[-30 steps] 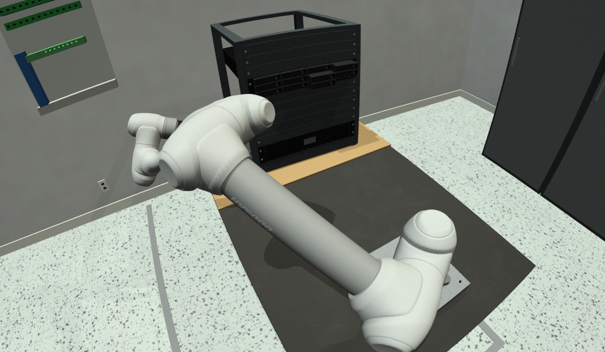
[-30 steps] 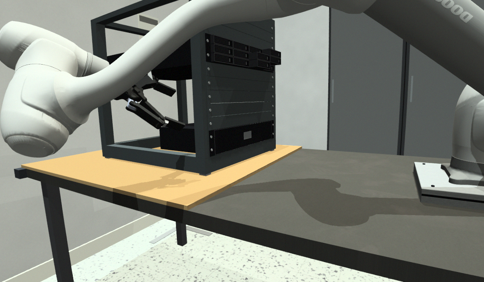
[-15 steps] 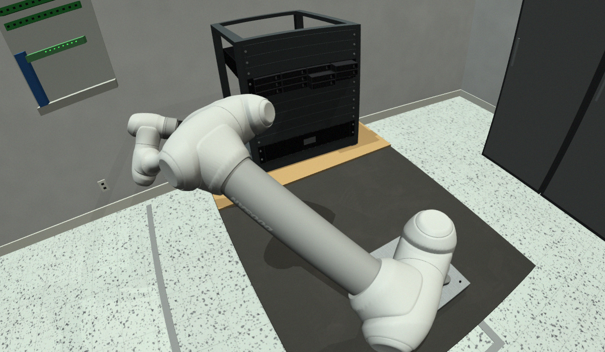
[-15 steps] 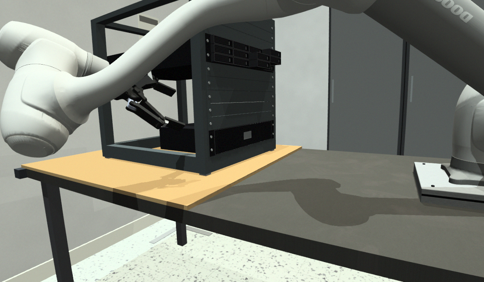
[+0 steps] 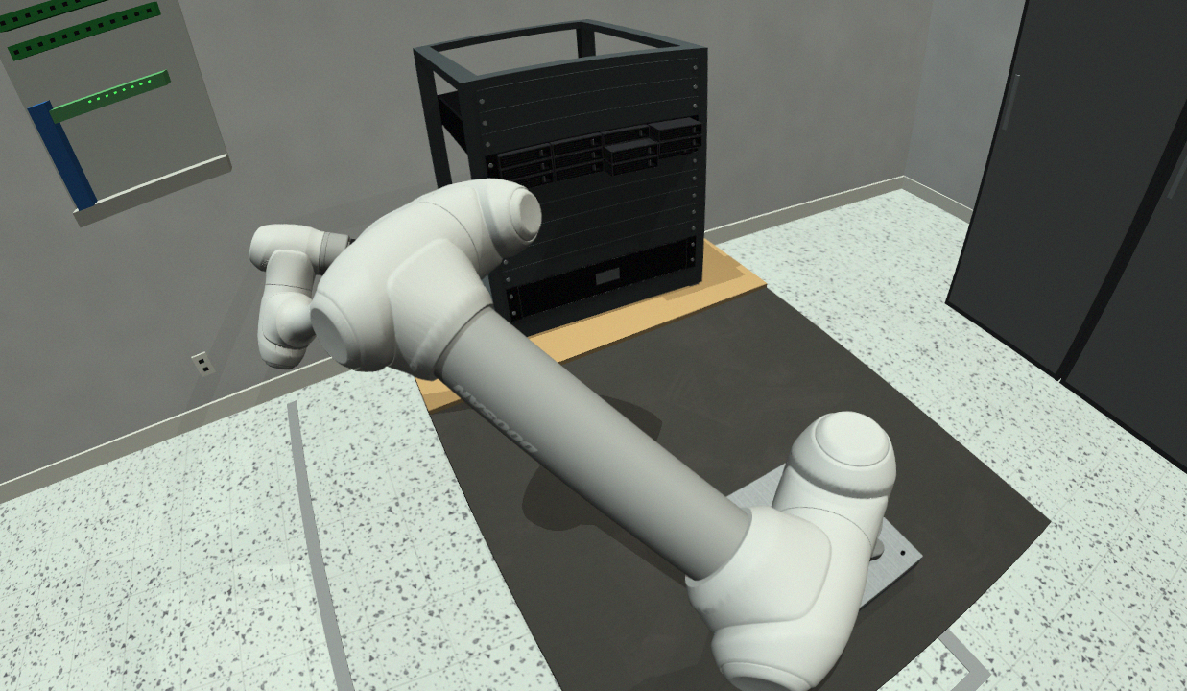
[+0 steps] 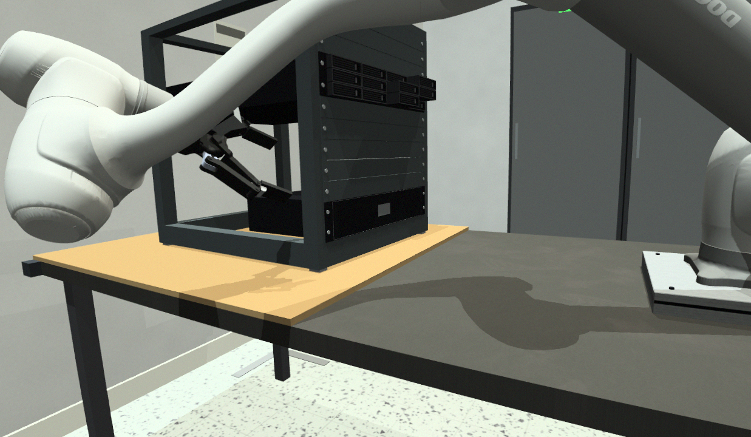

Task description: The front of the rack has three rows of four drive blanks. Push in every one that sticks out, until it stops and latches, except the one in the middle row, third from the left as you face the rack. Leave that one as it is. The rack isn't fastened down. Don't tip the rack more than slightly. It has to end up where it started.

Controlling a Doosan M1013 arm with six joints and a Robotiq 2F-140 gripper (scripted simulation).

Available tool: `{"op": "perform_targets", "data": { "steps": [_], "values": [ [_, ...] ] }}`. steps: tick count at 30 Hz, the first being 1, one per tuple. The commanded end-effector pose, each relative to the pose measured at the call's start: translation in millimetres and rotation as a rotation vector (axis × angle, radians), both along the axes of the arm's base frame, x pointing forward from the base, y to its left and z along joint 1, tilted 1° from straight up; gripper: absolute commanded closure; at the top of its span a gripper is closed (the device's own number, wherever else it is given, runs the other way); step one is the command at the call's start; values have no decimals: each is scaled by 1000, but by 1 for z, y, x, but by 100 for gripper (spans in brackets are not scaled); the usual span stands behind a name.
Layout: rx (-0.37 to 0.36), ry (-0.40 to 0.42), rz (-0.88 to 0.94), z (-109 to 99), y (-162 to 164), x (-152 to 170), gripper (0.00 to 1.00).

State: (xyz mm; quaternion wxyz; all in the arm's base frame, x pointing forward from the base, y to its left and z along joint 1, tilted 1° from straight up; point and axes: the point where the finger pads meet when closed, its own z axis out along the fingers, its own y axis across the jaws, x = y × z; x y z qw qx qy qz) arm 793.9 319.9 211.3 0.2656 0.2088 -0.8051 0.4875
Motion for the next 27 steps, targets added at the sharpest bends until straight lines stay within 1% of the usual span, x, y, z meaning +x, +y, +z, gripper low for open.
{"op": "perform_targets", "data": {
  "steps": [1, 3, 5, 7, 20, 22, 25, 27],
  "values": [
    [1, -2, 0, 1, 1, -14, 0],
    [1, -2, -1, 1, 1, -26, 0],
    [1, -2, -1, 1, 1, -26, 0],
    [1, -2, -2, 1, 1, -41, 0],
    [0, -2, -1, 1, 7, -169, 0],
    [0, -2, -1, 1, 7, -169, 0],
    [0, -2, 0, 0, 9, -207, 0],
    [0, -2, 0, 0, 10, -228, 0]
  ]
}}
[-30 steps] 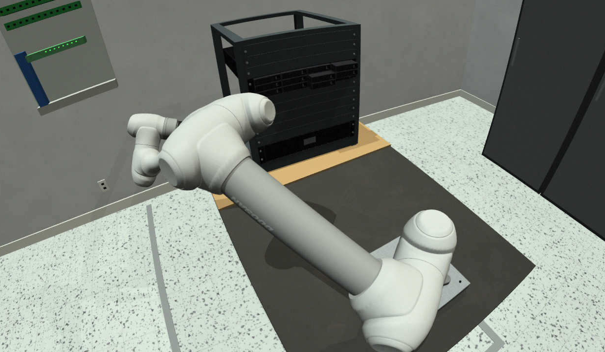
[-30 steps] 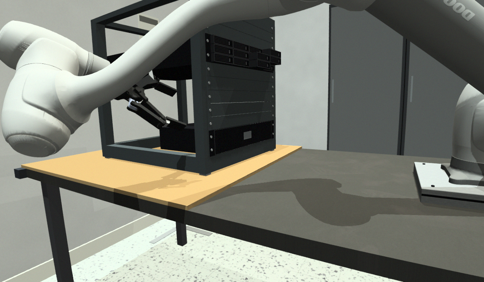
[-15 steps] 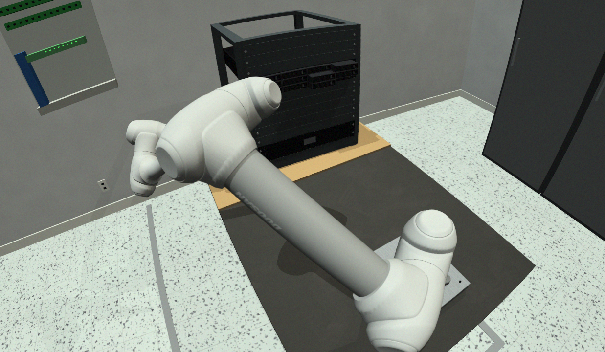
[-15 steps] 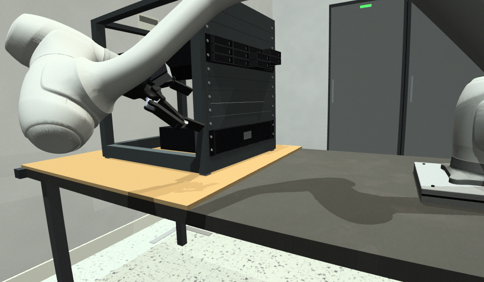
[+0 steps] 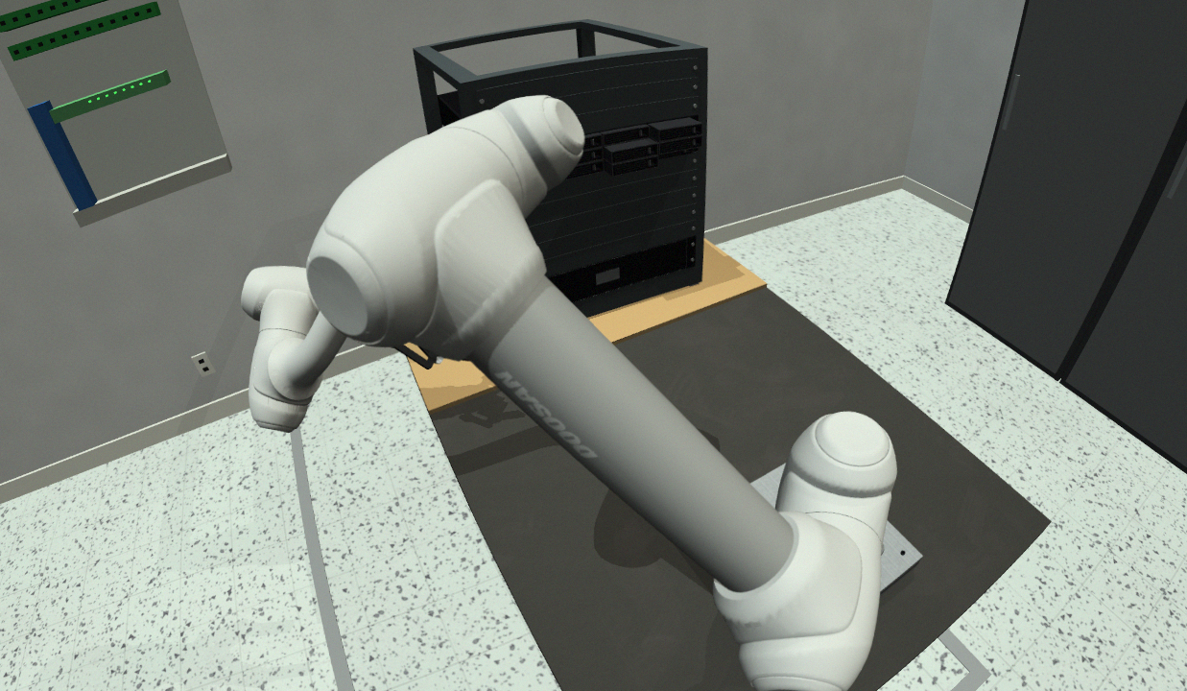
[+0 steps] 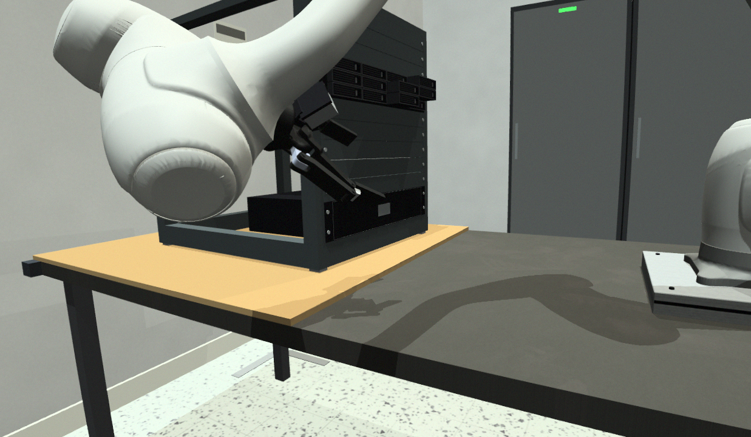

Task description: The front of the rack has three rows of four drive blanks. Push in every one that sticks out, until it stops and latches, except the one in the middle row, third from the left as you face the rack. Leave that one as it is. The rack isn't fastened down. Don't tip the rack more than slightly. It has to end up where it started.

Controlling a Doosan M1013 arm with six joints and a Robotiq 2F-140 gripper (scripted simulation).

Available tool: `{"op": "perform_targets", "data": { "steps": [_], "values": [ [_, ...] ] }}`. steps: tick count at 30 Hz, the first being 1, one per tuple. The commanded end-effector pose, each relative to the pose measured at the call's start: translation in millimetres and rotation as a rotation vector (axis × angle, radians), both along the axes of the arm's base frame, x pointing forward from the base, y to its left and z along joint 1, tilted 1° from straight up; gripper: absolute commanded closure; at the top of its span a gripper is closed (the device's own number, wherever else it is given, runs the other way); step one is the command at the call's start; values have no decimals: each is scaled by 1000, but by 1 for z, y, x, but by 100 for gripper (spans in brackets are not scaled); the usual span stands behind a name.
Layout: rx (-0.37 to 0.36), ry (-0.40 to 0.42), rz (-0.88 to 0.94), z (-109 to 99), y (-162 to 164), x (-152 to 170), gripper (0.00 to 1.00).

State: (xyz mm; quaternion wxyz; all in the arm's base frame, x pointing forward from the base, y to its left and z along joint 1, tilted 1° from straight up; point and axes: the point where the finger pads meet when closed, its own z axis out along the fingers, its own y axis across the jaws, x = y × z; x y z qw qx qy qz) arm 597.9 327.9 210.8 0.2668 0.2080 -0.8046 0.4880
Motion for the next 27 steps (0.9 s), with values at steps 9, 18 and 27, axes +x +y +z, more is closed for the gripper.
{"op": "perform_targets", "data": {
  "steps": [9, 18, 27],
  "values": [
    [3, -3, 2, 0, 5, -106, 0],
    [2, -3, 2, 0, 5, -117, 0],
    [-2, 2, 5, 1, 4, -117, 0]
  ]
}}
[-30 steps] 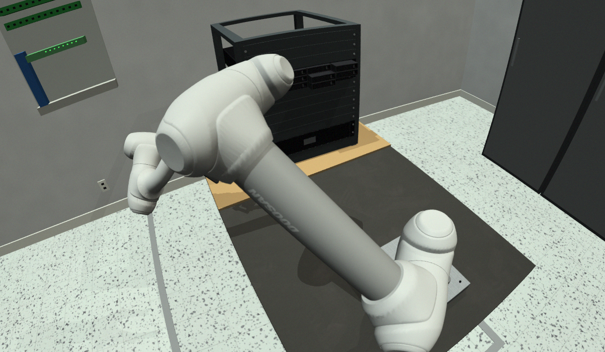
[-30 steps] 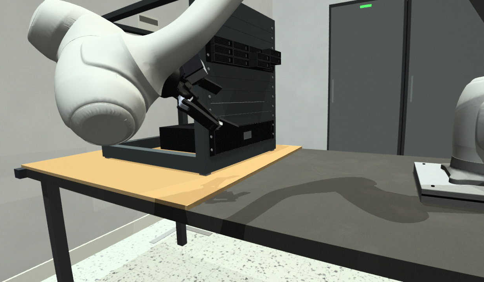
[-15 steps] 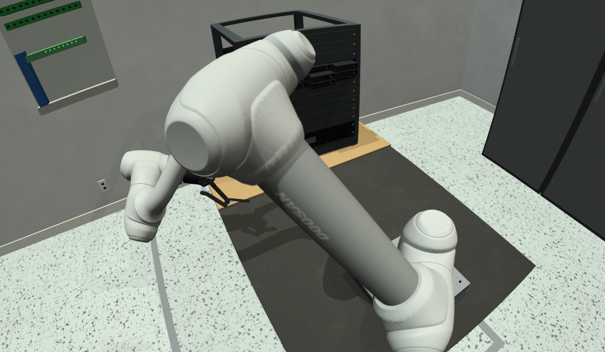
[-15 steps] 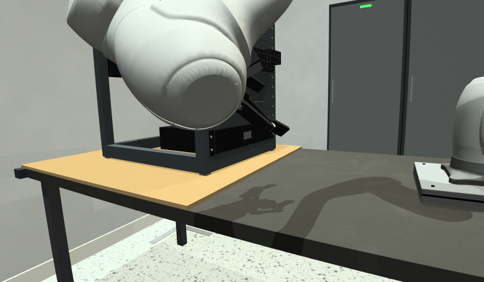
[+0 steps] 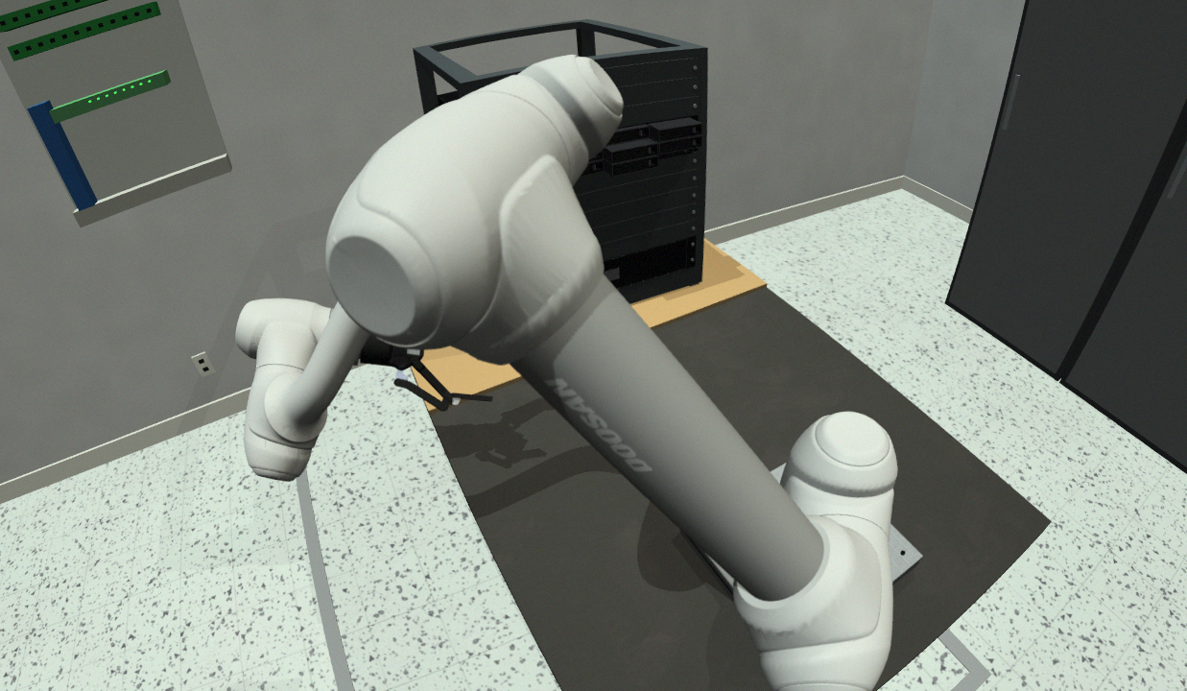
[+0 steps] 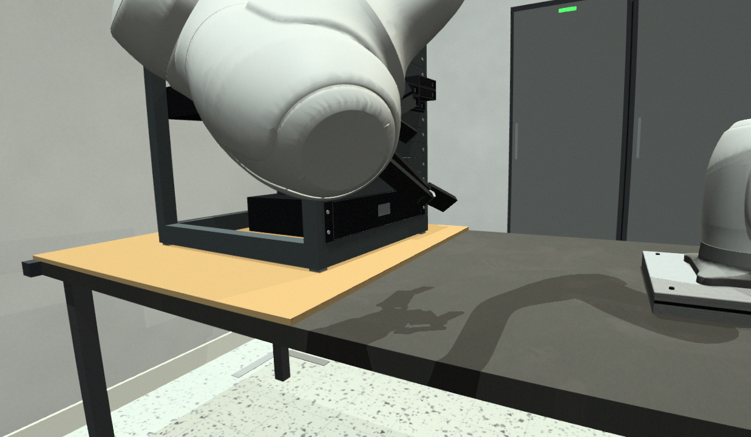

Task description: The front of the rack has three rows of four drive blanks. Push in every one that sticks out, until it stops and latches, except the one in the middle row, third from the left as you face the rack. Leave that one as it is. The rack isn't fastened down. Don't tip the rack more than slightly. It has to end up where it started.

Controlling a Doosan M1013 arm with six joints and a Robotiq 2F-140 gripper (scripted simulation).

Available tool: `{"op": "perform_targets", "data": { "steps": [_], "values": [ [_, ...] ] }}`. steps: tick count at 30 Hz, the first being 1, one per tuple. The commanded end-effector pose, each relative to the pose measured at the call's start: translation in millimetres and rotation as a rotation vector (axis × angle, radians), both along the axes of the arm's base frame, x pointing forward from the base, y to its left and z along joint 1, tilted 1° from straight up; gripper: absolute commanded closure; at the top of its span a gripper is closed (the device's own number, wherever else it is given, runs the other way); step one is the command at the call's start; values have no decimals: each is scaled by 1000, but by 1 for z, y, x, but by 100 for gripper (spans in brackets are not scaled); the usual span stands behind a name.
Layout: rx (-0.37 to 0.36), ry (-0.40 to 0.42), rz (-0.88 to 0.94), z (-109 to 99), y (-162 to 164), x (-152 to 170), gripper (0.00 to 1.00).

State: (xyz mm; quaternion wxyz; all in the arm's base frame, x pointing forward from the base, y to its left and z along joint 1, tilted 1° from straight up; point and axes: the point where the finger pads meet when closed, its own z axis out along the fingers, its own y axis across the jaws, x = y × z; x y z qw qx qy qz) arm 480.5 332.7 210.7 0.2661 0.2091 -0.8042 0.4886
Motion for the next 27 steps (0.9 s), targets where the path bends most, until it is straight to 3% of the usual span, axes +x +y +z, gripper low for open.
{"op": "perform_targets", "data": {
  "steps": [1, 19, 27],
  "values": [
    [-2, 2, 2, 1, -1, 0, 0],
    [-90, 105, 55, 10, -23, 1, 0],
    [-202, 232, 129, 22, -53, 5, 0]
  ]
}}
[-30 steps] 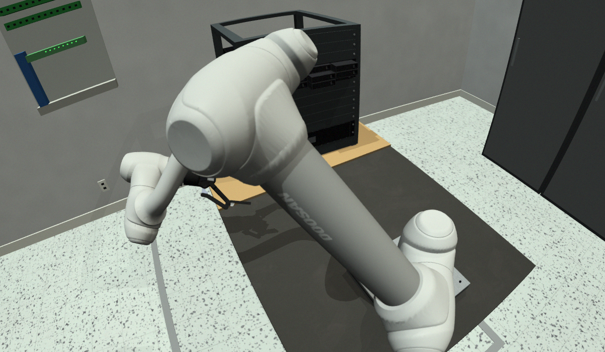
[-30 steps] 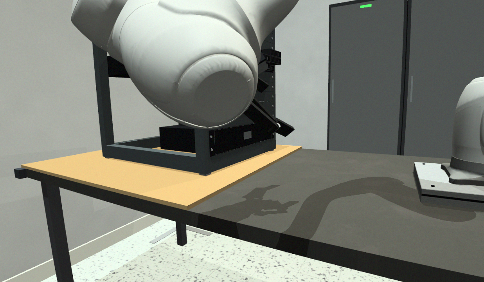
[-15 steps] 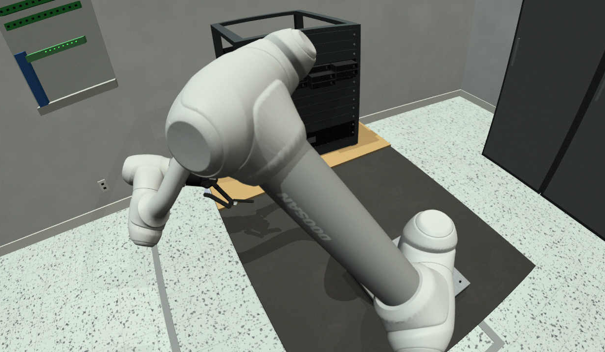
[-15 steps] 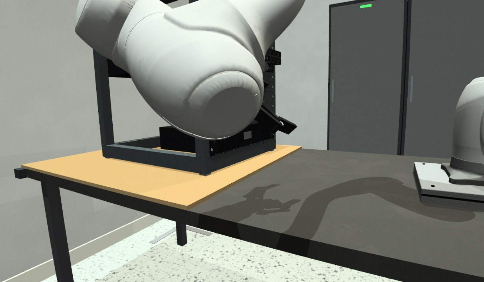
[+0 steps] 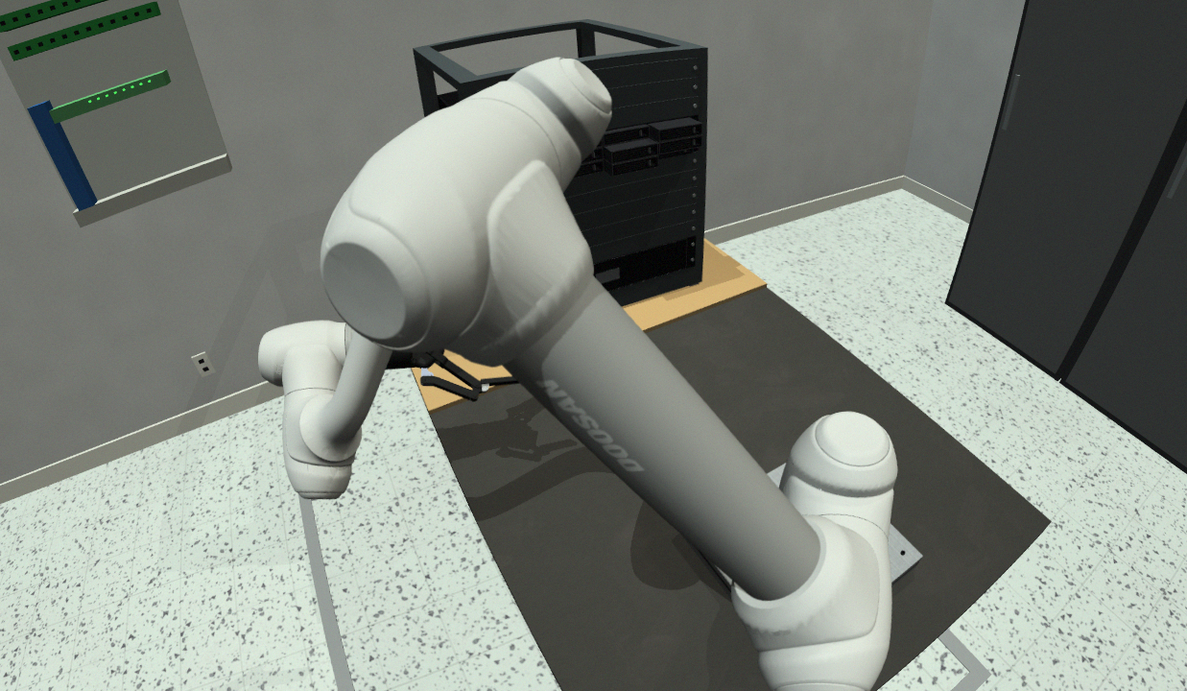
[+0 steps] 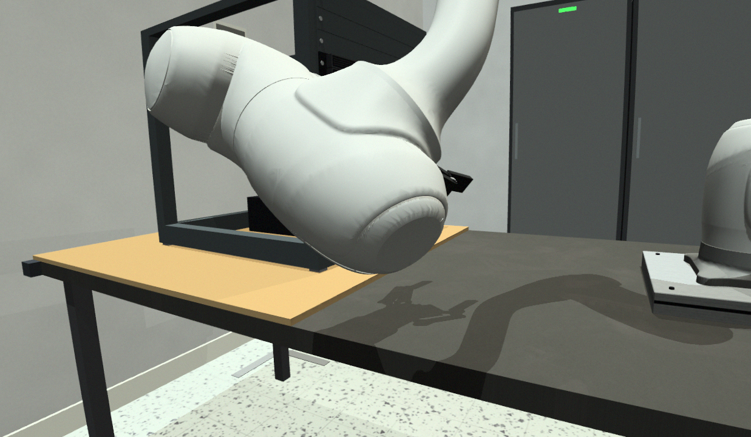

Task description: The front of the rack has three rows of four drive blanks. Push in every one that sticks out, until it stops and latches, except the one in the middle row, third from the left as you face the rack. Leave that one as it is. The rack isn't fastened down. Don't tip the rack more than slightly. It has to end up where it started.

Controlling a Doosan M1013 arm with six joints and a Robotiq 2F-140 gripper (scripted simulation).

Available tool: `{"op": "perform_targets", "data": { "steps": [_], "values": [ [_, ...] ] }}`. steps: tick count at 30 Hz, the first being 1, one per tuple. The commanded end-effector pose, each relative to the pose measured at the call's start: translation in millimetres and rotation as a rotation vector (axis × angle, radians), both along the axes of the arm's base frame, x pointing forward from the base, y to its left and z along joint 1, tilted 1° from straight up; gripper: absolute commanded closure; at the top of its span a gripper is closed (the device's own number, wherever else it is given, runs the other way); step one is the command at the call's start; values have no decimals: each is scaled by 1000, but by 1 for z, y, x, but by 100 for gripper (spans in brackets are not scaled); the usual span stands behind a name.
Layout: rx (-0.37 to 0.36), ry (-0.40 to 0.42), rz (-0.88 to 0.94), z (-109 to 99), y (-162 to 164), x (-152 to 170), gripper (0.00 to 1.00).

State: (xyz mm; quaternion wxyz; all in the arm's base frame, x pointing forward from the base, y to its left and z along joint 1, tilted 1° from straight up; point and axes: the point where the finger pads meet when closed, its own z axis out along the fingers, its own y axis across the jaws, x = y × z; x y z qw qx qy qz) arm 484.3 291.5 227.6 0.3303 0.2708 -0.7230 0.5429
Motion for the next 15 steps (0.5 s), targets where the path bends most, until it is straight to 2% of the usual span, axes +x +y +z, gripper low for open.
{"op": "perform_targets", "data": {
  "steps": [1, 7, 9, 15],
  "values": [
    [-58, 68, 42, 7, -16, 2, 0],
    [-184, 213, 125, 20, -49, 6, 0],
    [-184, 213, 125, 20, -49, 6, 0],
    [-340, 393, 229, 36, -90, 12, 0]
  ]
}}
